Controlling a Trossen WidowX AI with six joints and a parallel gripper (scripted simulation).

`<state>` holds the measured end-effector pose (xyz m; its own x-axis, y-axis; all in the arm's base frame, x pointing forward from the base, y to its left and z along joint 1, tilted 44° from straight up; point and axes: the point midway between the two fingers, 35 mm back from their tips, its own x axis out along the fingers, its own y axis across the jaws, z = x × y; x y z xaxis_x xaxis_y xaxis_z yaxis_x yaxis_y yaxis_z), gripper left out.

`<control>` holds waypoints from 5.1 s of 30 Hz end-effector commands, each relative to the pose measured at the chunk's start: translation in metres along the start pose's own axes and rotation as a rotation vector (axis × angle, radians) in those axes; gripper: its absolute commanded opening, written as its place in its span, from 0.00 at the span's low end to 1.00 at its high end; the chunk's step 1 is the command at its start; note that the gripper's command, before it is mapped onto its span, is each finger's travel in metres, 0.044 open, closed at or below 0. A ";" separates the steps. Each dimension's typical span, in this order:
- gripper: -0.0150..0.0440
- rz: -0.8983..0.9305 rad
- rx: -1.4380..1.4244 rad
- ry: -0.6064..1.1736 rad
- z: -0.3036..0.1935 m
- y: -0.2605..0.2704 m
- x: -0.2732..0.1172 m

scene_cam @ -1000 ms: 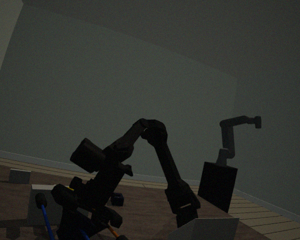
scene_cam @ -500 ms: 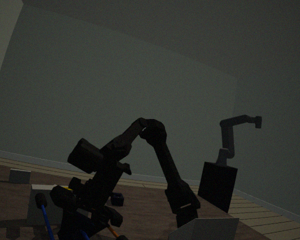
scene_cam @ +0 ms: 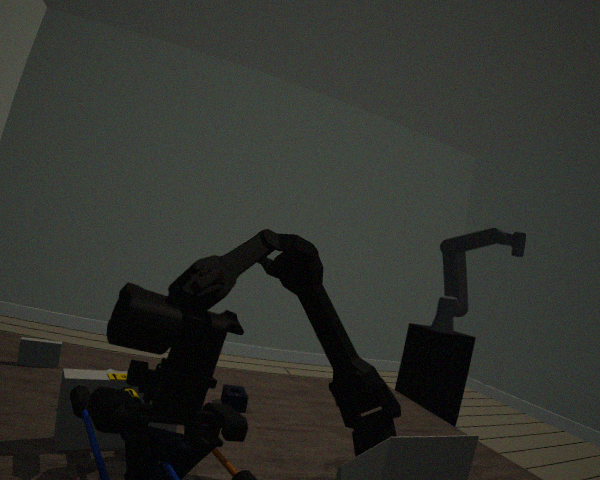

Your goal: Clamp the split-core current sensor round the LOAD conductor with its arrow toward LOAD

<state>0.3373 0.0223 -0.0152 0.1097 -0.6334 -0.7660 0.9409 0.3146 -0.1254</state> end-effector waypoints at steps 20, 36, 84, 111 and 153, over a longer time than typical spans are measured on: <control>0.25 -0.283 0.014 0.001 0.002 0.001 0.000; 0.25 -0.282 0.012 0.000 0.002 0.000 0.006; 0.65 -0.282 0.014 0.000 0.002 0.001 0.003; 0.25 -0.235 0.021 0.003 0.002 0.002 0.003; 0.71 -0.269 0.010 0.001 0.002 -0.001 0.003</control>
<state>0.3373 0.0187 -0.0163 -0.1449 -0.6925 -0.7067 0.9394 0.1281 -0.3181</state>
